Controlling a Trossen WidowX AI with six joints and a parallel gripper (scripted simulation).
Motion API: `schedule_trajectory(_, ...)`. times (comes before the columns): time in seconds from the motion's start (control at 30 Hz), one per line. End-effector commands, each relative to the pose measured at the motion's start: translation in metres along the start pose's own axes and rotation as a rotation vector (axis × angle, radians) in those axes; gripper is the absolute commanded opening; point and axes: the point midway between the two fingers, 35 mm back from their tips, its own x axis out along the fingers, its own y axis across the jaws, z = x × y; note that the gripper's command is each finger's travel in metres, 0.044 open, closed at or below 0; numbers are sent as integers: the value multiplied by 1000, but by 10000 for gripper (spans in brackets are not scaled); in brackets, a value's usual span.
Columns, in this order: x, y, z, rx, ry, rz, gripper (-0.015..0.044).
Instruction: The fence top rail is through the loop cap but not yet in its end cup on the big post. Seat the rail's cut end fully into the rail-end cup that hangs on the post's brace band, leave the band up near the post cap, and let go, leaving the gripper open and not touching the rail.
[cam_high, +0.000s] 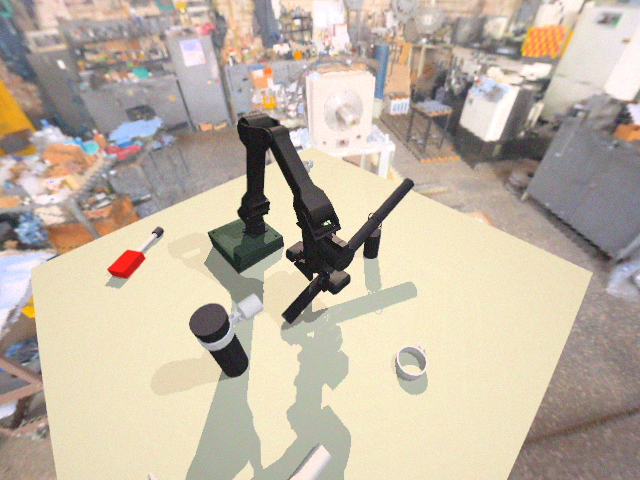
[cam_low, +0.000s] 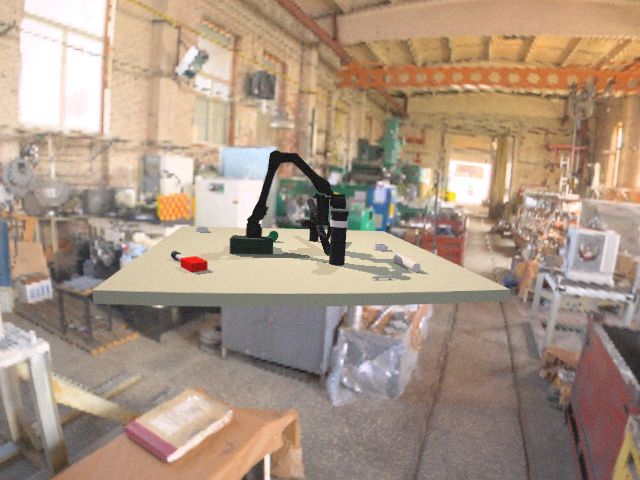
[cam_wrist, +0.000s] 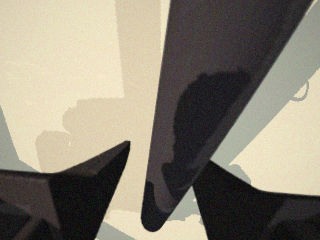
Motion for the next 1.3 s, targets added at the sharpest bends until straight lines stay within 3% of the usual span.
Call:
schedule_trajectory(0.0, 2, 1, -1, 7, 4, 4, 203)
schedule_trajectory(0.4, 2, 1, -1, 7, 4, 4, 123)
schedule_trajectory(0.57, -3, -1, -1, 7, 4, 4, 0)
schedule_trajectory(0.8, -16, -4, -5, 2, 57, 5, 0)
schedule_trajectory(1.27, -90, -10, -31, -30, 361, 7, 0)
